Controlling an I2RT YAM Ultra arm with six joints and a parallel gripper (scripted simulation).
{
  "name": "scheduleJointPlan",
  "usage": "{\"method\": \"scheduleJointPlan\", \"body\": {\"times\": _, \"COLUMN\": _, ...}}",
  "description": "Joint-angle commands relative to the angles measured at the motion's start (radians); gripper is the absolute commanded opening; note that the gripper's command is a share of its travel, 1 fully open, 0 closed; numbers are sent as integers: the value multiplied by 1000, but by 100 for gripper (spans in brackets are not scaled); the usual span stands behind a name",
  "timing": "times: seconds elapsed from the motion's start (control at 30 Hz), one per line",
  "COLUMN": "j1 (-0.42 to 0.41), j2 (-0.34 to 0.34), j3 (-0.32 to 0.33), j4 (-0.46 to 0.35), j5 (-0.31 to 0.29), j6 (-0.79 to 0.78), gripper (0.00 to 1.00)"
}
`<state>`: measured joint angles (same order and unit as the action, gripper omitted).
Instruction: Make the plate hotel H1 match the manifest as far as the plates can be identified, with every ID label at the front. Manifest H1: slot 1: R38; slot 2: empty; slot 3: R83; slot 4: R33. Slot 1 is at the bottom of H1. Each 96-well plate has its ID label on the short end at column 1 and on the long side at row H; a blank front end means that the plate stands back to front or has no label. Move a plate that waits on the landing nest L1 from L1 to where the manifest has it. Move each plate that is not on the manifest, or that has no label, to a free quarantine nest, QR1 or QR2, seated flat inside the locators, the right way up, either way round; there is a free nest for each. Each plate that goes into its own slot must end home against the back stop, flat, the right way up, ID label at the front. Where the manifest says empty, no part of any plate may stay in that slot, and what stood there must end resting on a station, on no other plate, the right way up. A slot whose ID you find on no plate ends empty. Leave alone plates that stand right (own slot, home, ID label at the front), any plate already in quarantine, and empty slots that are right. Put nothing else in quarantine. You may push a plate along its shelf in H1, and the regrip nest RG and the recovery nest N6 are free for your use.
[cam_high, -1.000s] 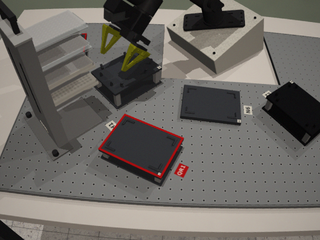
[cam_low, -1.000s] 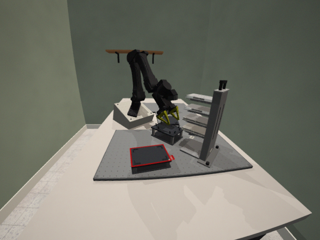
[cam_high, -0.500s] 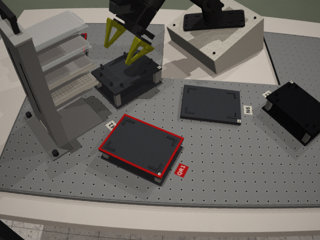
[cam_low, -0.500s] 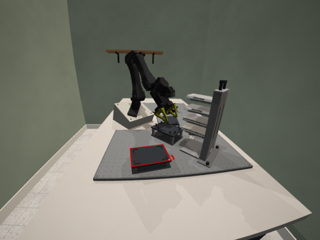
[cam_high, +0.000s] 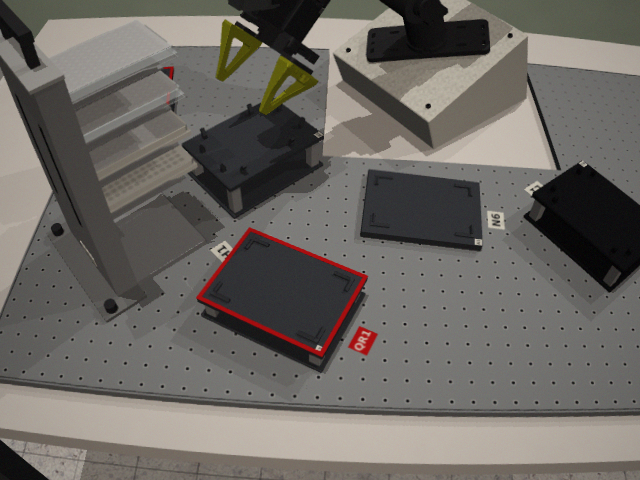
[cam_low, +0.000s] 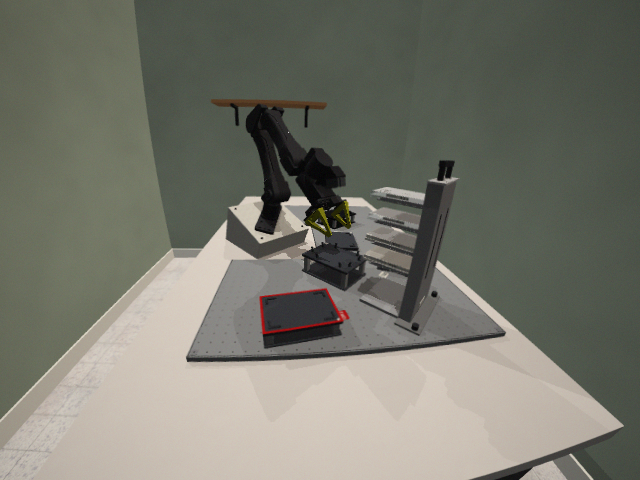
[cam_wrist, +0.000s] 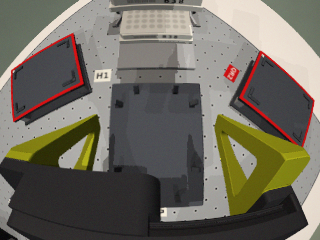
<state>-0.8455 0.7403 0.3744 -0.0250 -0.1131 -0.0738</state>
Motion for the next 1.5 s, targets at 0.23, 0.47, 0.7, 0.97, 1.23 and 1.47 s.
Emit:
{"method": "scheduleJointPlan", "body": {"times": 0.23, "j1": -23, "j2": -114, "j3": 27, "j4": -131, "j5": -21, "j6": -15, "gripper": 100}}
{"method": "scheduleJointPlan", "body": {"times": 0.47, "j1": -35, "j2": -182, "j3": 34, "j4": -207, "j5": -32, "j6": -21, "gripper": 100}}
{"method": "scheduleJointPlan", "body": {"times": 0.7, "j1": -44, "j2": -216, "j3": 40, "j4": -249, "j5": -40, "j6": -24, "gripper": 100}}
{"method": "scheduleJointPlan", "body": {"times": 0.97, "j1": -51, "j2": -250, "j3": 133, "j4": -373, "j5": -46, "j6": -27, "gripper": 100}}
{"method": "scheduleJointPlan", "body": {"times": 1.23, "j1": -61, "j2": -264, "j3": 210, "j4": -465, "j5": -55, "j6": -31, "gripper": 100}}
{"method": "scheduleJointPlan", "body": {"times": 1.47, "j1": -60, "j2": -260, "j3": 163, "j4": -461, "j5": -61, "j6": -33, "gripper": 100}}
